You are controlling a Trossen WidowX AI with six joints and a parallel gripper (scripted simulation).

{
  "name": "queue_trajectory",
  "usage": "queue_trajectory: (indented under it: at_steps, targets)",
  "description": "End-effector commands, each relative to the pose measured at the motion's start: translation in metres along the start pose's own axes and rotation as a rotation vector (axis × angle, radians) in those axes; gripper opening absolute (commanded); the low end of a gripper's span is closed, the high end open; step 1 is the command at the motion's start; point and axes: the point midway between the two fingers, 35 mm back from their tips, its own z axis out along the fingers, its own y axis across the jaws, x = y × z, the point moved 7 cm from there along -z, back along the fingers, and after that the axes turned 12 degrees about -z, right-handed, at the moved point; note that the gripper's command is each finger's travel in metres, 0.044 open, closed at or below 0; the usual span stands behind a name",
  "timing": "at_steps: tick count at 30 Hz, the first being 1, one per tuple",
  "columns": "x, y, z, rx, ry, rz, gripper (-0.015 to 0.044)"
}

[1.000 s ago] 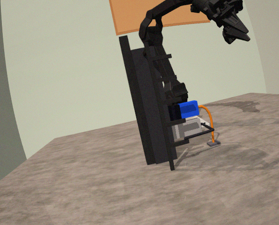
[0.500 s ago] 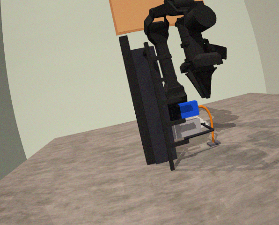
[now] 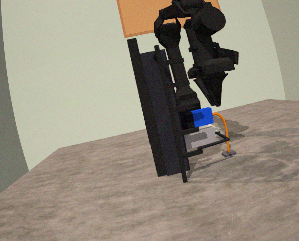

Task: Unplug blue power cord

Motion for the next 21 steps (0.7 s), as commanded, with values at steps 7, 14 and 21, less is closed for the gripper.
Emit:
queue_trajectory:
  at_steps: [7,14,21]
  targets:
    - [0.015,0.004,0.000,-0.003,-0.005,-0.004,0.0160]
    - [0.025,0.007,0.000,-0.003,-0.004,-0.004,0.0160]
    - [0.028,0.008,0.003,-0.003,-0.003,-0.004,0.0160]
